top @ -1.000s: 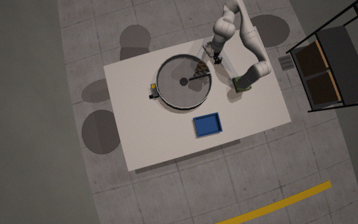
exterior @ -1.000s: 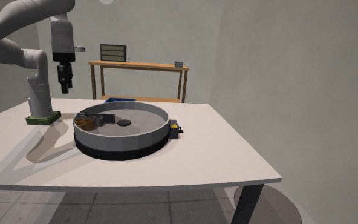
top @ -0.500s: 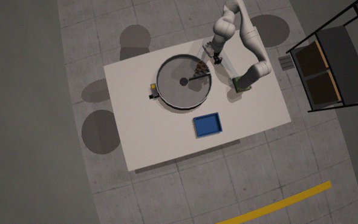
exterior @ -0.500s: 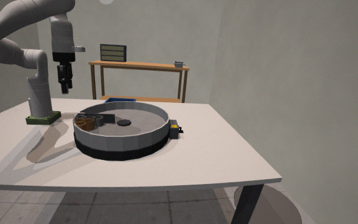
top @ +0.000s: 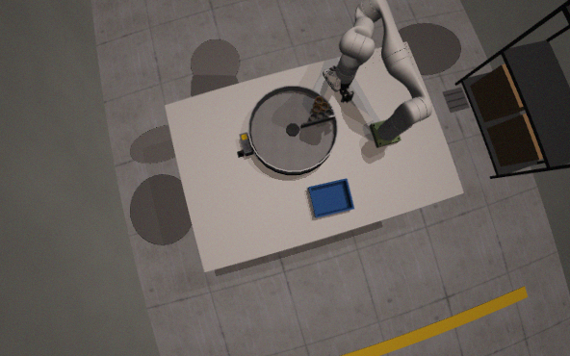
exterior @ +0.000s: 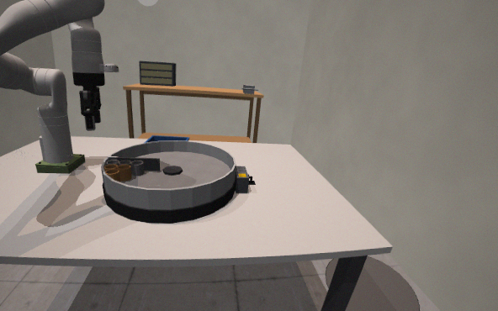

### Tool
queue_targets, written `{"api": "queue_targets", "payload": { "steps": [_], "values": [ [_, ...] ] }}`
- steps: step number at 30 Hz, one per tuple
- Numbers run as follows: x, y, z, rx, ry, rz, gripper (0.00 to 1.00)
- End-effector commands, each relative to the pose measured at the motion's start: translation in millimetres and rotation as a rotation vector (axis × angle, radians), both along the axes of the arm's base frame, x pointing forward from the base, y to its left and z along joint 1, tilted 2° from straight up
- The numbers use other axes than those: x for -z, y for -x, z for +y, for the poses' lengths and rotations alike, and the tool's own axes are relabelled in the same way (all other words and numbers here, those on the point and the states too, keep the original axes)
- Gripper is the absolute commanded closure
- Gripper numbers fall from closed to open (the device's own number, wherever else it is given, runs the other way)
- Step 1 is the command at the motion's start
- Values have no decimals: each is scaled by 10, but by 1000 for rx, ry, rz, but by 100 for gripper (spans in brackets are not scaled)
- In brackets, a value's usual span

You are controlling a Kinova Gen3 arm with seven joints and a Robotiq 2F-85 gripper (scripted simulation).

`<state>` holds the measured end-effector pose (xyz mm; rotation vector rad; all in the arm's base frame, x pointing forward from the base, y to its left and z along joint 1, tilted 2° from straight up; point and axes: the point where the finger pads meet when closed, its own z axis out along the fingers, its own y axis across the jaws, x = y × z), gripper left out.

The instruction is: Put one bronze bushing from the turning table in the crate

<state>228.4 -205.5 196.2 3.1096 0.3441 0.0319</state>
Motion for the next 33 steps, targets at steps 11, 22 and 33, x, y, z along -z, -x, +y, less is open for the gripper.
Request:
{"api": "queue_targets", "payload": {
  "steps": [11, 22, 33],
  "values": [
    [-4, -1, -1, 0, 1, -1, 0],
    [289, -288, -234, -187, 4, -3, 81],
    [289, -288, -234, -187, 4, -3, 81]
  ]
}}
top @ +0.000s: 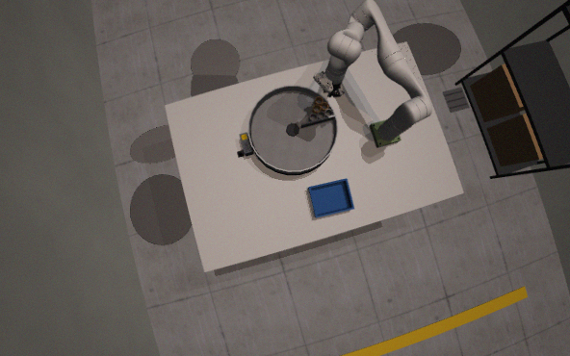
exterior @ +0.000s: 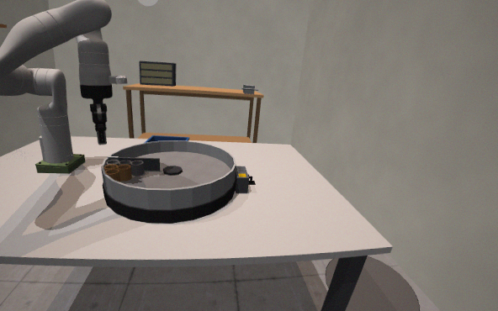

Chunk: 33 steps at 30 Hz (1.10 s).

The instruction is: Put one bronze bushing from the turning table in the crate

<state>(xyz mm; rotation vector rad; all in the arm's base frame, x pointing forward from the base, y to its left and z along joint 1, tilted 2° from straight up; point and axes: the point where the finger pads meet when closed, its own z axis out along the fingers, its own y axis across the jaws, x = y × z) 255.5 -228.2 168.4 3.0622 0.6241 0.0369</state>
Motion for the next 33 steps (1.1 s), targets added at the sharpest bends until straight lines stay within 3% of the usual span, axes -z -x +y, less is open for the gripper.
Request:
{"api": "queue_targets", "payload": {
  "steps": [1, 6, 33],
  "values": [
    [10, -17, -7, -6, -1, 0, 81],
    [289, -287, -236, -188, 4, -3, 81],
    [304, -304, -241, -193, 3, -2, 81]
  ]
}}
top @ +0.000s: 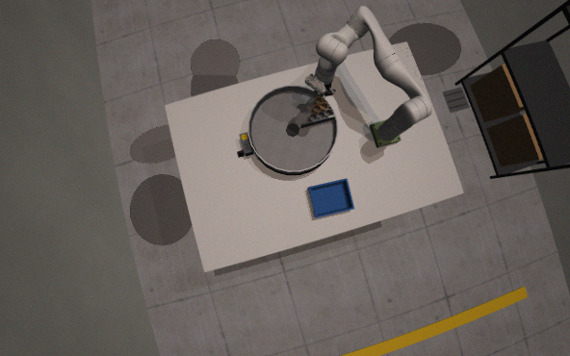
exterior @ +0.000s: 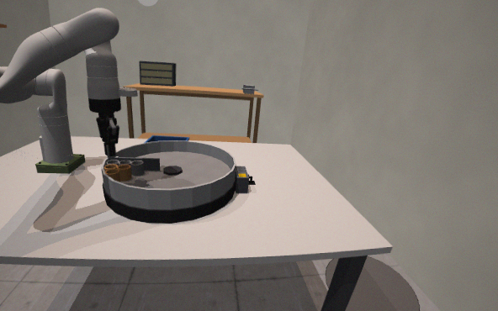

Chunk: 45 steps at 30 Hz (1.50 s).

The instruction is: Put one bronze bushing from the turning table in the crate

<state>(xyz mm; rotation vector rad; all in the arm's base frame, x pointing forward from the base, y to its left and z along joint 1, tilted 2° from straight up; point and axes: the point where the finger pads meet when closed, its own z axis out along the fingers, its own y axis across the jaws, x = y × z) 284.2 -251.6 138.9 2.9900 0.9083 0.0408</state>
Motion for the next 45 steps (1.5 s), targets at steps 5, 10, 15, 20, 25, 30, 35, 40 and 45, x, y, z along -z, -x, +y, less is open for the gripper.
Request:
{"api": "queue_targets", "payload": {
  "steps": [5, 10, 15, 20, 25, 30, 35, 40, 45],
  "values": [
    [-5, -2, -1, 0, 1, -1, 82],
    [-5, -2, -1, 0, 1, -1, 82],
    [-5, -2, -1, 0, 1, -1, 82],
    [-5, -2, -1, 0, 1, -1, 82],
    [-5, -2, -1, 0, 1, -1, 82],
    [-5, -2, -1, 0, 1, -1, 82],
    [-5, -2, -1, 0, 1, -1, 82],
    [-5, -2, -1, 0, 1, -1, 82],
    [-5, -2, -1, 0, 1, -1, 82]
  ]
}}
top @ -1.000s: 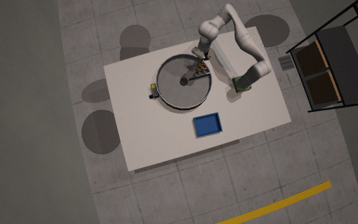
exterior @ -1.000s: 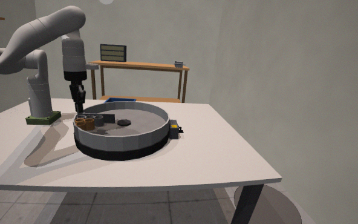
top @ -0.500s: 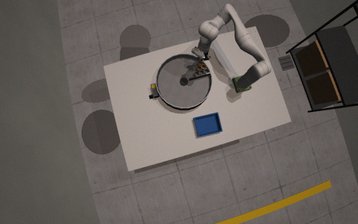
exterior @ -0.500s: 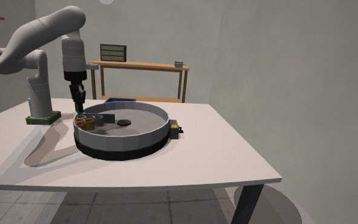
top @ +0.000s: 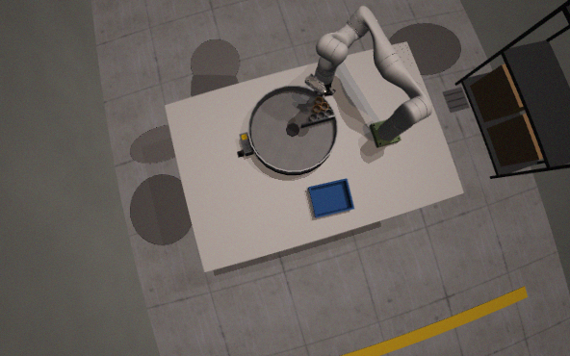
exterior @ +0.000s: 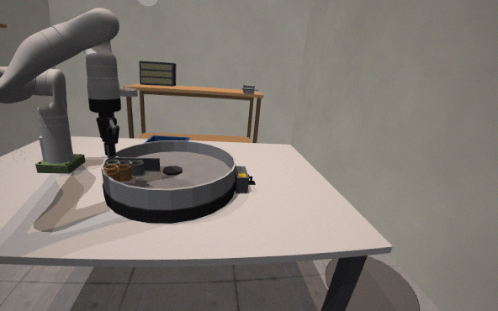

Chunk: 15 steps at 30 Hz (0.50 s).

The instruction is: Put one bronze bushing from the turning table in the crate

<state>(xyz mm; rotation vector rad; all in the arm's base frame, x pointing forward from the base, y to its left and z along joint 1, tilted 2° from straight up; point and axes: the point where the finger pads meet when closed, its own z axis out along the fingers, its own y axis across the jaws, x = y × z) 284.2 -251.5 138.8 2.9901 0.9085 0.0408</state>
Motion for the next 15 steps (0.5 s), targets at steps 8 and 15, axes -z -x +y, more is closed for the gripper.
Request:
{"api": "queue_targets", "payload": {
  "steps": [8, 15],
  "values": [
    [-6, -1, -2, 0, 1, -1, 82],
    [177, -14, -6, -3, 1, -1, 82]
  ]
}}
